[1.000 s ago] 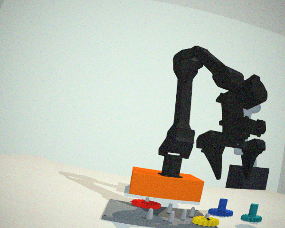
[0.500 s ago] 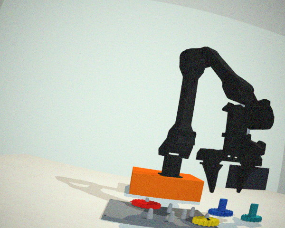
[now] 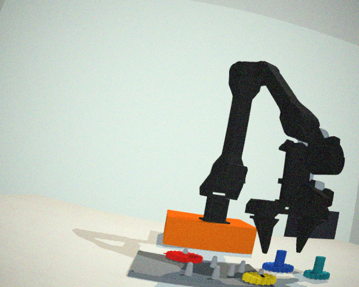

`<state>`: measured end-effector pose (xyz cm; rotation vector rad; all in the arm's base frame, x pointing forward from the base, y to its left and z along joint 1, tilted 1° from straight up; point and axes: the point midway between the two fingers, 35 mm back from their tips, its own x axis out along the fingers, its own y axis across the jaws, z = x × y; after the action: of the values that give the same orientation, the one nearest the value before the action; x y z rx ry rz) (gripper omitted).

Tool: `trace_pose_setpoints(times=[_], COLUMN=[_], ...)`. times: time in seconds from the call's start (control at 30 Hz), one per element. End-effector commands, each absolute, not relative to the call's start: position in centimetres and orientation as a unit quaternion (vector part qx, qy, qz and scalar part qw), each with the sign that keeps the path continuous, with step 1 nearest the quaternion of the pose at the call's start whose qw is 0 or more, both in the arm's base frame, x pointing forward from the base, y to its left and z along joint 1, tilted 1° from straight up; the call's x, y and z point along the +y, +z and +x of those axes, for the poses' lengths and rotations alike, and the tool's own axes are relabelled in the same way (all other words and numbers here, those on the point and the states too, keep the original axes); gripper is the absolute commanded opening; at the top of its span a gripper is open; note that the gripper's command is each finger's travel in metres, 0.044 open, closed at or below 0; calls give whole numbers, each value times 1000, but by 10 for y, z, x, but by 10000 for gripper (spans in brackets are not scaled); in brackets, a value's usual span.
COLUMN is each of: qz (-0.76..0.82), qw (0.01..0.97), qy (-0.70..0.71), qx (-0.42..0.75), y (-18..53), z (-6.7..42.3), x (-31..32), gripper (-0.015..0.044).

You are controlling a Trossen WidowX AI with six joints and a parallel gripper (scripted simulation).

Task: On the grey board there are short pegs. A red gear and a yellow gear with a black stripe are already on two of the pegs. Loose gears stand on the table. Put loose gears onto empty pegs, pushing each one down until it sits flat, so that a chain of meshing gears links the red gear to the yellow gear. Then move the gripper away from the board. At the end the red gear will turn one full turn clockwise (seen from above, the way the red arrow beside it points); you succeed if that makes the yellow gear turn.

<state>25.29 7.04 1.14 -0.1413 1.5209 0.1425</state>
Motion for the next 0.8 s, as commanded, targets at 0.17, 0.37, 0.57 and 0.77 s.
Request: trace_pose_setpoints(times=[0.17, 0.37, 0.57, 0.77], qz=[-64, -64, -64, -64], qw=[719, 719, 719, 719], qy=[62, 62, 62, 62], qx=[690, 690, 690, 690], y=[4, 4, 4, 4], z=[252, 252, 252, 252], x=[70, 70, 70, 70], gripper=[414, 256, 99, 59])
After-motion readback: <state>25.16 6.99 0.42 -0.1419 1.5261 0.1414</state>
